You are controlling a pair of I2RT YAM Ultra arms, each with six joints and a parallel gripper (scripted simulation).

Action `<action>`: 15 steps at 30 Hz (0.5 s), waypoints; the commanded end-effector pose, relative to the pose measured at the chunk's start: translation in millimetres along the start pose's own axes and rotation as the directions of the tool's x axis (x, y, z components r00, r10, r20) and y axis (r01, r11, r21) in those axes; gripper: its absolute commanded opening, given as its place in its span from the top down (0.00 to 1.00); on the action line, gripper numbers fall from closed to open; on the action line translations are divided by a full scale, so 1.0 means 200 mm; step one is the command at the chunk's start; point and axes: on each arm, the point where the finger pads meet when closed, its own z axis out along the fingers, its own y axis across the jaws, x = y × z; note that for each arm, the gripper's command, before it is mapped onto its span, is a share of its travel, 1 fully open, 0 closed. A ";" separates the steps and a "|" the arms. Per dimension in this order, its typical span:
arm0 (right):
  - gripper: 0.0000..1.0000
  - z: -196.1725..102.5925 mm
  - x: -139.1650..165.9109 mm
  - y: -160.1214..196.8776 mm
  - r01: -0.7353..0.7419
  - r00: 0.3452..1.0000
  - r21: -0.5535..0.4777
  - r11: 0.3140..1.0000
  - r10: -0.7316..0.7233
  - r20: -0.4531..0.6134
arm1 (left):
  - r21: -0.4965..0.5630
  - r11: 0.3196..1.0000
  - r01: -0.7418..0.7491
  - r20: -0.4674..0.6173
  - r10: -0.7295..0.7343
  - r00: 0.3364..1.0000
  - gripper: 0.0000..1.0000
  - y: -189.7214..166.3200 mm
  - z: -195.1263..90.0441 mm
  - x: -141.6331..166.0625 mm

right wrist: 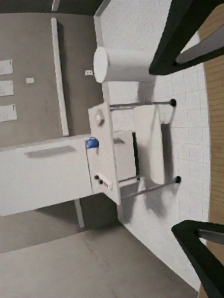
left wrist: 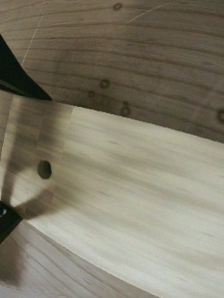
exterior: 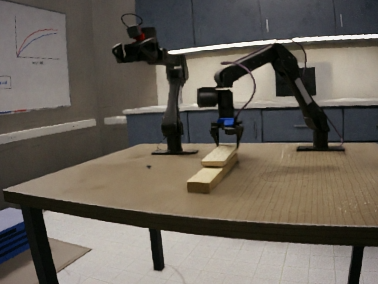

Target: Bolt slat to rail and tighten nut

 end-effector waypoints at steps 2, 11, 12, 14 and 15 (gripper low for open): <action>0.00 0.00 -0.01 -0.01 0.006 1.000 0.008 1.000 -0.006 0.006 | 0.007 1.000 0.004 0.013 -0.004 1.000 0.28 -0.01 0.02 -0.01; 0.00 0.00 -0.01 -0.01 0.006 1.000 0.008 1.000 -0.006 0.006 | 0.007 1.000 0.004 0.013 -0.004 1.000 0.28 0.00 0.05 -0.01; 0.00 0.00 -0.01 -0.01 0.006 1.000 0.008 1.000 -0.006 0.006 | 0.007 1.000 0.004 0.013 -0.004 1.000 0.28 0.00 0.05 -0.01; 0.00 0.00 -0.01 -0.01 0.006 1.000 0.008 1.000 -0.006 0.006 | 0.007 1.000 0.004 0.013 -0.004 1.000 0.28 0.00 0.06 -0.01; 0.00 0.00 -0.01 -0.01 0.006 1.000 0.008 1.000 -0.006 0.006 | 0.007 1.000 0.004 0.013 -0.004 1.000 0.28 0.00 0.06 -0.01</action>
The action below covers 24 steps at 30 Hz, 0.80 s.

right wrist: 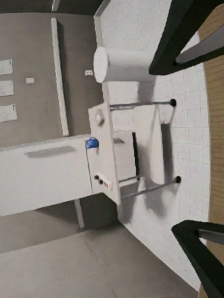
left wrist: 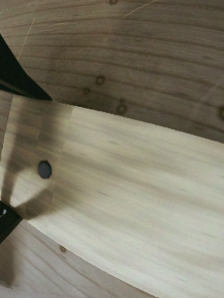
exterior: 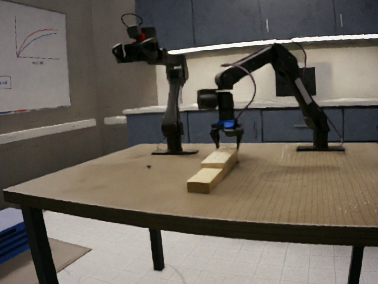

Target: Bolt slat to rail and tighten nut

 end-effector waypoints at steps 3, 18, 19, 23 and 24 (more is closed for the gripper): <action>0.00 0.00 -0.01 -0.01 0.006 1.000 0.008 1.000 -0.006 0.006 | 0.002 1.000 0.004 0.010 -0.004 1.000 0.28 0.00 0.03 -0.01; 0.00 0.00 -0.01 -0.01 0.006 1.000 0.008 1.000 -0.006 0.006 | -0.004 1.000 0.004 0.007 -0.004 1.000 0.28 0.00 0.06 -0.01; 0.00 0.00 -0.01 -0.01 0.006 1.000 0.008 1.000 -0.006 0.006 | -0.004 1.000 0.003 0.007 -0.003 1.000 0.28 0.00 0.06 -0.01; 0.00 0.00 -0.01 -0.01 0.006 1.000 0.008 1.000 -0.006 0.006 | 0.002 1.000 0.002 0.010 -0.002 1.000 0.28 0.00 0.03 -0.01; 0.00 0.00 -0.01 -0.01 0.006 1.000 0.008 1.000 -0.006 0.006 | 0.002 1.000 0.002 0.010 -0.002 1.000 0.28 0.00 0.03 -0.01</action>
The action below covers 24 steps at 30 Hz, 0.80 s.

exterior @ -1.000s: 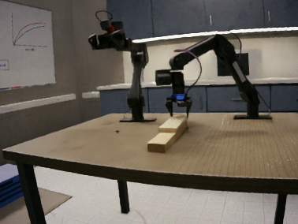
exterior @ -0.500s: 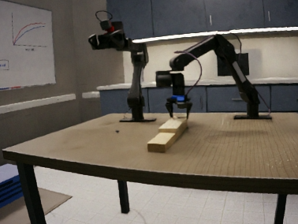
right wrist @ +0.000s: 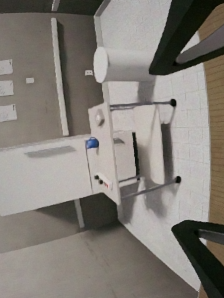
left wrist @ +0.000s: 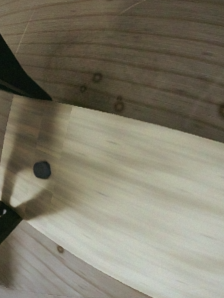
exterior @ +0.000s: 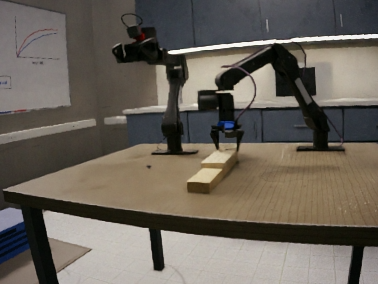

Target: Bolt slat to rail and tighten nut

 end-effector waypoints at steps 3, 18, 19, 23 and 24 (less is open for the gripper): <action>0.00 0.00 -0.01 -0.01 0.006 1.000 0.008 1.000 -0.006 0.006 | -0.003 1.000 0.002 0.007 -0.002 1.000 0.28 0.00 0.00 -0.01; 0.00 0.00 -0.01 -0.01 0.006 1.000 0.008 1.000 -0.006 0.006 | -0.003 1.000 0.001 0.007 -0.001 1.000 0.28 0.00 -0.09 -0.01; 0.00 0.00 -0.01 -0.01 0.006 1.000 0.008 1.000 -0.006 0.006 | -0.003 1.000 0.001 0.007 -0.001 1.000 0.28 0.00 -0.09 -0.01; 0.00 0.00 -0.01 -0.01 0.006 1.000 0.008 1.000 -0.006 0.006 | -0.003 1.000 0.001 0.007 -0.001 1.000 0.28 0.00 -0.12 -0.01; 0.00 0.00 -0.01 -0.01 0.006 1.000 0.008 1.000 -0.006 0.006 | -0.003 1.000 0.001 0.007 -0.001 1.000 0.28 0.00 -0.13 -0.01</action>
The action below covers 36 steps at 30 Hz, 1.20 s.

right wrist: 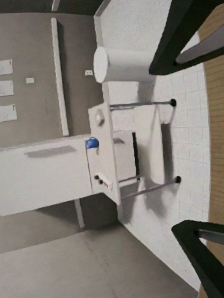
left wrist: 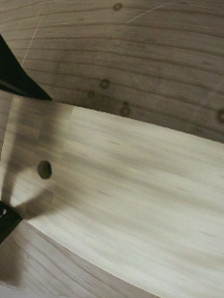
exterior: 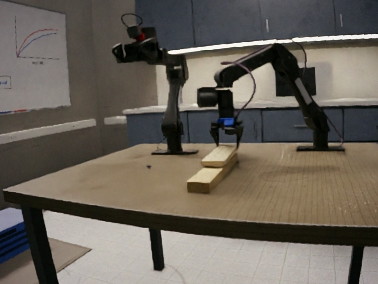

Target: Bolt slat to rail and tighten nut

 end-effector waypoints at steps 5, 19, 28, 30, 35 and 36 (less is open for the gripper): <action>0.00 0.00 -0.01 -0.01 0.006 1.000 0.008 1.000 -0.006 0.006 | 0.008 1.000 0.002 0.014 -0.002 1.000 0.28 0.00 -0.09 -0.02; 0.00 0.00 -0.01 -0.01 0.006 1.000 0.008 1.000 -0.006 0.006 | 0.007 1.000 0.001 0.013 -0.001 1.000 0.28 0.00 -0.09 -0.02; 0.00 0.00 -0.01 -0.01 0.006 1.000 0.008 1.000 -0.006 0.006 | 0.007 1.000 0.001 0.013 -0.001 1.000 0.28 0.00 -0.09 -0.02; 0.00 0.00 -0.01 -0.01 0.006 1.000 0.008 1.000 -0.006 0.006 | 0.008 1.000 0.001 0.014 -0.002 1.000 0.28 0.00 -0.09 -0.02; 0.00 0.00 -0.01 -0.01 0.006 1.000 0.008 1.000 -0.006 0.006 | 0.007 1.000 0.001 0.013 -0.002 1.000 0.28 0.00 -0.07 -0.02; 0.00 0.00 -0.01 -0.01 0.006 1.000 0.008 1.000 -0.006 0.006 | 0.007 1.000 0.001 0.013 -0.002 1.000 0.28 0.00 -0.06 -0.02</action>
